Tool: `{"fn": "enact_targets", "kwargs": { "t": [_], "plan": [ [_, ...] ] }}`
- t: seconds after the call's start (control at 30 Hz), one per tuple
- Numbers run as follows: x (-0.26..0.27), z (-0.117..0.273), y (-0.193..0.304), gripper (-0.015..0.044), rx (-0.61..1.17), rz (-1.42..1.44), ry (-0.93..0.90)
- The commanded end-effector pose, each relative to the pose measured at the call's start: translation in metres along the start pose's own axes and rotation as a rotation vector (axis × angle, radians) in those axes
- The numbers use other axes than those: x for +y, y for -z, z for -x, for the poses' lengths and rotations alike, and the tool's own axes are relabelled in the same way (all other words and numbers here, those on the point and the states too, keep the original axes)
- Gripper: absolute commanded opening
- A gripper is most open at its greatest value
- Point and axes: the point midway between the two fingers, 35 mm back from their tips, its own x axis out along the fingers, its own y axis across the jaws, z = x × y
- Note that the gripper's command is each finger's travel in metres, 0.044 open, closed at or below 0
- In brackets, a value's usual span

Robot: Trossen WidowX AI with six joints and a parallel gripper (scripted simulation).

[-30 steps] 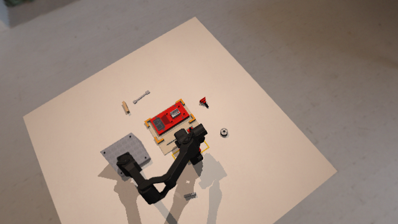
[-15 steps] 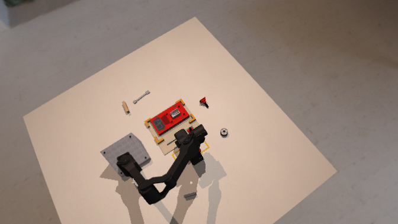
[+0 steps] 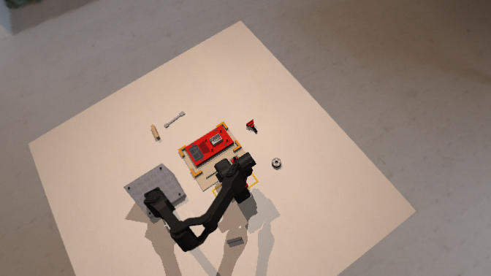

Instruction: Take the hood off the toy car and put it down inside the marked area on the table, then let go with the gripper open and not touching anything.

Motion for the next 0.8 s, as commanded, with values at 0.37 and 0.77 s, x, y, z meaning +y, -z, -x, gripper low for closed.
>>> {"fn": "enact_targets", "kwargs": {
  "t": [0.37, 0.77],
  "plan": [
    [0.001, 0.066, -0.001, 0.044, -0.012, -0.001, 0.002],
    [0.001, 0.066, -0.001, 0.044, -0.012, -0.001, 0.002]
  ]
}}
